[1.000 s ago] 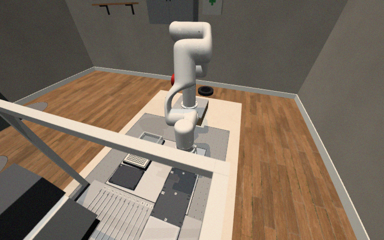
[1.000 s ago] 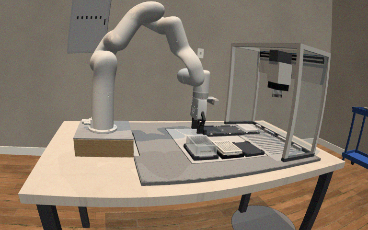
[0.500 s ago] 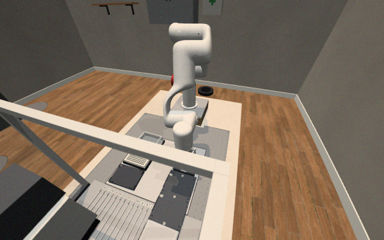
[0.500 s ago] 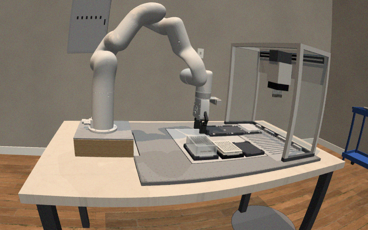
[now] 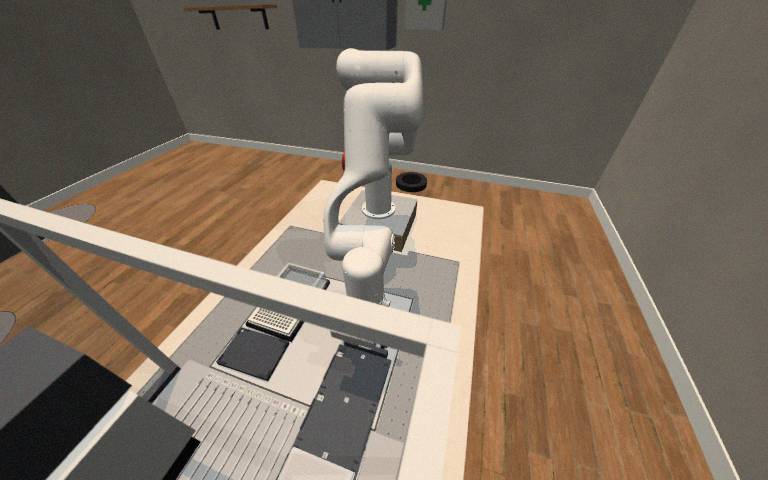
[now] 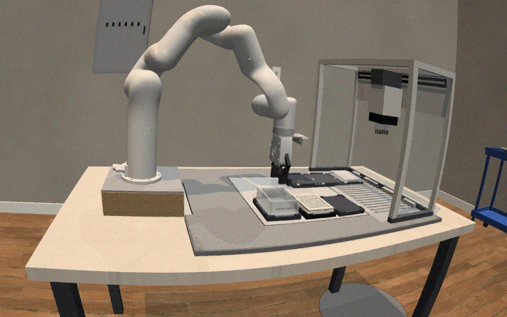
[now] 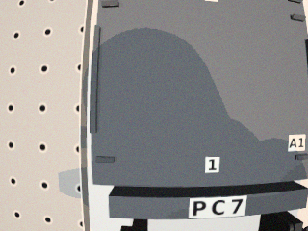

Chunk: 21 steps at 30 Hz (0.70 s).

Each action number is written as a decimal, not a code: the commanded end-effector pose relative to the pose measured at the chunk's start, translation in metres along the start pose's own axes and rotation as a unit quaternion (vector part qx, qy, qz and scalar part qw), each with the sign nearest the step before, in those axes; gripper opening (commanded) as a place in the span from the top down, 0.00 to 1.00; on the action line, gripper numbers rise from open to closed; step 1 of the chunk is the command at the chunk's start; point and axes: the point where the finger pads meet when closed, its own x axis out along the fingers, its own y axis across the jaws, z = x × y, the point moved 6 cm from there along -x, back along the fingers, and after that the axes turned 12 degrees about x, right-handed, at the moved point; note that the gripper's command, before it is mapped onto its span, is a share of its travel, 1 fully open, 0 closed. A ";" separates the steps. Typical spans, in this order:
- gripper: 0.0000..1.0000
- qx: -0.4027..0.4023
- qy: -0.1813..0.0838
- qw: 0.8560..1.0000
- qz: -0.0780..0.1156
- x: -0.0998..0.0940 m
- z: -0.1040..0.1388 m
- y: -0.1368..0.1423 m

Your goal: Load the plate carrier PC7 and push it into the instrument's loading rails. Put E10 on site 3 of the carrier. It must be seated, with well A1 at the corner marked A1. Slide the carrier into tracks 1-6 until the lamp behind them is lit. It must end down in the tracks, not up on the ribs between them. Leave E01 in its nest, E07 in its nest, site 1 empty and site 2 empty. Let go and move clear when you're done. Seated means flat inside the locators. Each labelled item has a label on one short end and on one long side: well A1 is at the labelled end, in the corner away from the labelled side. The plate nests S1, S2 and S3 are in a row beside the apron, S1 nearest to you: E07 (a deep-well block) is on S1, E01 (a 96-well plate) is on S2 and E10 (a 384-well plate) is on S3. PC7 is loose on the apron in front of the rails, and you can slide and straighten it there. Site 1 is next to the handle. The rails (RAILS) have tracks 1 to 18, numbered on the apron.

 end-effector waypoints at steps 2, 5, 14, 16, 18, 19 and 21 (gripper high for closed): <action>0.19 0.000 0.002 1.000 -0.001 -0.002 -0.005 -0.001; 0.19 0.000 0.002 1.000 -0.001 -0.002 -0.008 -0.002; 0.19 0.000 0.002 1.000 -0.001 -0.002 -0.016 -0.004; 0.19 0.000 0.002 1.000 -0.001 -0.002 -0.016 -0.004; 0.19 0.000 0.002 1.000 -0.001 -0.002 -0.018 -0.004; 0.19 0.000 0.002 1.000 -0.001 -0.002 -0.019 -0.005; 0.19 0.000 0.002 1.000 -0.001 -0.002 -0.021 -0.005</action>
